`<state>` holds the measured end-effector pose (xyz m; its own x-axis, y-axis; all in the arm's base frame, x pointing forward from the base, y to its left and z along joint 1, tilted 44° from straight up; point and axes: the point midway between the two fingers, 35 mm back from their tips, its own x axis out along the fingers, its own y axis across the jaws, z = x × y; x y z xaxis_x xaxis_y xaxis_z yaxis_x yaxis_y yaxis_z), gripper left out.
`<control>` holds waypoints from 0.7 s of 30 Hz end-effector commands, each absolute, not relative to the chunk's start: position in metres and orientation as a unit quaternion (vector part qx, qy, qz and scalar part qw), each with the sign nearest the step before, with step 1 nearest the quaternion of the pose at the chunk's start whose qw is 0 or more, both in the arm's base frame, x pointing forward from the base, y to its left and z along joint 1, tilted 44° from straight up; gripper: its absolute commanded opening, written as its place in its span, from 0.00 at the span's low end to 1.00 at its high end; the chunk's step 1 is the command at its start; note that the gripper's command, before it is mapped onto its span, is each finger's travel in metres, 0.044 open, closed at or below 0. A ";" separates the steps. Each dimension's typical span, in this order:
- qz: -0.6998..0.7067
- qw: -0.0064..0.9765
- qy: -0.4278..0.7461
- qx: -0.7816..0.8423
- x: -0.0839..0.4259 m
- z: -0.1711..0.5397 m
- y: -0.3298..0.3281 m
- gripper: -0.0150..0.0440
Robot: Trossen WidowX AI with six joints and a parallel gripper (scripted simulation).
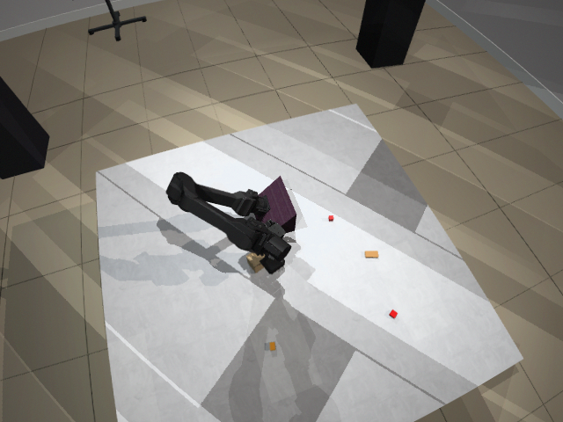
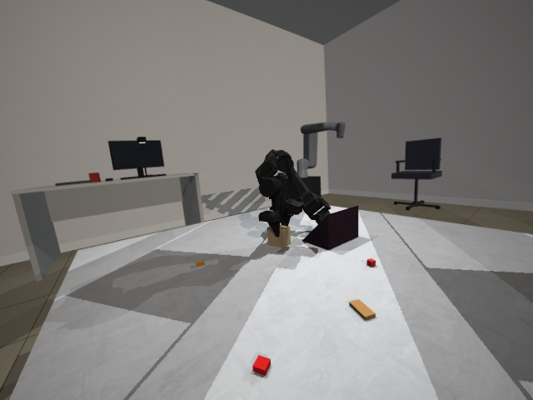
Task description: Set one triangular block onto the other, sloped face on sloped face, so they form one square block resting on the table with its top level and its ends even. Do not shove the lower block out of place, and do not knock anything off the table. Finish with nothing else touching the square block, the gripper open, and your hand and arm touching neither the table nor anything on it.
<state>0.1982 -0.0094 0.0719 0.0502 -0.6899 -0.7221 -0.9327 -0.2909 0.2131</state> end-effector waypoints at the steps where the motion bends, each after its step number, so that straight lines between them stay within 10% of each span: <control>1: 0.382 0.159 0.574 -0.707 0.198 0.072 -0.009 0.25; 9: 0.381 0.157 0.572 -0.709 0.198 0.072 -0.010 0.25; 21: 0.382 0.159 0.574 -0.707 0.198 0.072 -0.009 0.79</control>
<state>0.1980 -0.0095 0.0718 0.0502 -0.6899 -0.7222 -0.9324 -0.2914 0.2136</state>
